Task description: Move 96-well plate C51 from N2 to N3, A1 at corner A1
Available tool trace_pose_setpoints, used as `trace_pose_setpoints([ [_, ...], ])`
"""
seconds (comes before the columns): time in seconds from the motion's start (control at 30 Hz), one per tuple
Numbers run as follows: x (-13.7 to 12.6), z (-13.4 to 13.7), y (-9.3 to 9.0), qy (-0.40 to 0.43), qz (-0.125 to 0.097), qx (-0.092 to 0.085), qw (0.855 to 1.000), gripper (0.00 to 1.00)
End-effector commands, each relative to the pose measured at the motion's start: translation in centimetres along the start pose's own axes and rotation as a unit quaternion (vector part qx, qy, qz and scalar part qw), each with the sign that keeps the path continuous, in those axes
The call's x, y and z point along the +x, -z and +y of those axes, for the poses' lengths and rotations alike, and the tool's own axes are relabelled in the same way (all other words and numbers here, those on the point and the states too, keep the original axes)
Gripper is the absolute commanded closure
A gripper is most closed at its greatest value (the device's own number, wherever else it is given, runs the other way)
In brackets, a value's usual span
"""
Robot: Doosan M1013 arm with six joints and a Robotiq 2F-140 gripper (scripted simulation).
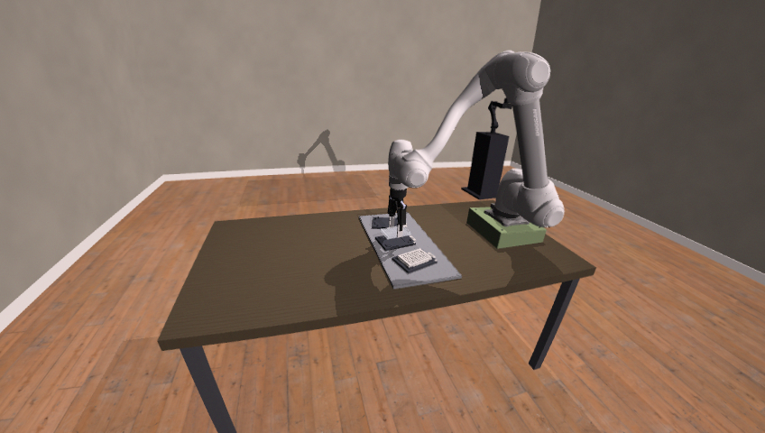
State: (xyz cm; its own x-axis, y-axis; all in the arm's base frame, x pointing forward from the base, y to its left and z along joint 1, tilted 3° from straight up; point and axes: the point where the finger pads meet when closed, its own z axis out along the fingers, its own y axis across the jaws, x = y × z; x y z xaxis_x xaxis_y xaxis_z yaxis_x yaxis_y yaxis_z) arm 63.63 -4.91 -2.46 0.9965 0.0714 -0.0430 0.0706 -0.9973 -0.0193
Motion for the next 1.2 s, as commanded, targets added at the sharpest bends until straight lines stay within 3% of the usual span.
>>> trace_pose_setpoints([
  [0.0,-0.03,-0.42,-0.91,0.0,-0.001,0.001,1.0,1.0],
  [0.37,0.0,-0.44,-1.77,0.0,-0.001,0.001,1.0,1.0],
  [1.17,0.0,-0.44,-1.79,0.0,-0.001,0.001,1.0,1.0],
])
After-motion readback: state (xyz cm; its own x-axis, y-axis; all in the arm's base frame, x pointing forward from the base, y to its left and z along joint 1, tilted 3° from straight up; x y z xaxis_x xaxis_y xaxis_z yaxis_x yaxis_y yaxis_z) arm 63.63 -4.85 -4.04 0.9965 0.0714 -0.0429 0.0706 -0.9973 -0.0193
